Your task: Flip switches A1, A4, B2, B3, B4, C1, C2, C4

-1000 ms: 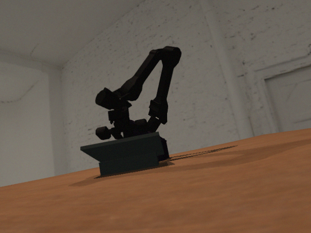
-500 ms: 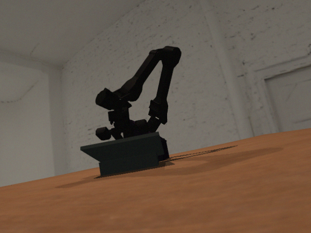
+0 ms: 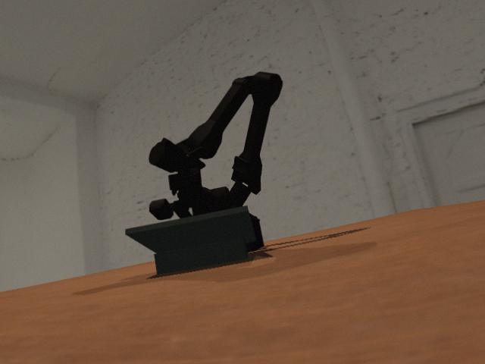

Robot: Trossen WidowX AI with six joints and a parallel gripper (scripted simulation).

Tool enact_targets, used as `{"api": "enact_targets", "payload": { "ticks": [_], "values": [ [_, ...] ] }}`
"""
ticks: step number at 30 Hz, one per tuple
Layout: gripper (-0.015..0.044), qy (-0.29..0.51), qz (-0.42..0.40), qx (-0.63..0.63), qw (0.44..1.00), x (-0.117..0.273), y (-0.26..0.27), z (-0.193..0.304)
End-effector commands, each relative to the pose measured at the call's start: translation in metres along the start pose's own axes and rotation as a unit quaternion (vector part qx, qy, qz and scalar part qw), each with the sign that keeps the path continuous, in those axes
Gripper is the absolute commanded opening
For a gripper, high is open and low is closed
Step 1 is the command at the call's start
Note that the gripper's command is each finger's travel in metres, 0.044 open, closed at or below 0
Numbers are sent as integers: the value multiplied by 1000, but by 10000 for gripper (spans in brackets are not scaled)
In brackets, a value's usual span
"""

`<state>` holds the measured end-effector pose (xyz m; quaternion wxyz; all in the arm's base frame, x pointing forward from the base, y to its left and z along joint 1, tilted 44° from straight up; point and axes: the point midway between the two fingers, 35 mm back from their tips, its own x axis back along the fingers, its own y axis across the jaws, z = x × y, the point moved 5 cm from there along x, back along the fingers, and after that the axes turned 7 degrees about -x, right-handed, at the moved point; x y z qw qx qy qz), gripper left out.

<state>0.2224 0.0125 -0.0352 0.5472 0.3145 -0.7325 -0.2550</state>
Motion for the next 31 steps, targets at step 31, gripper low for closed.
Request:
{"api": "enact_targets", "payload": {
  "ticks": [31],
  "values": [
    [0,13,1,-1,1000,70,50,-48]
  ]
}}
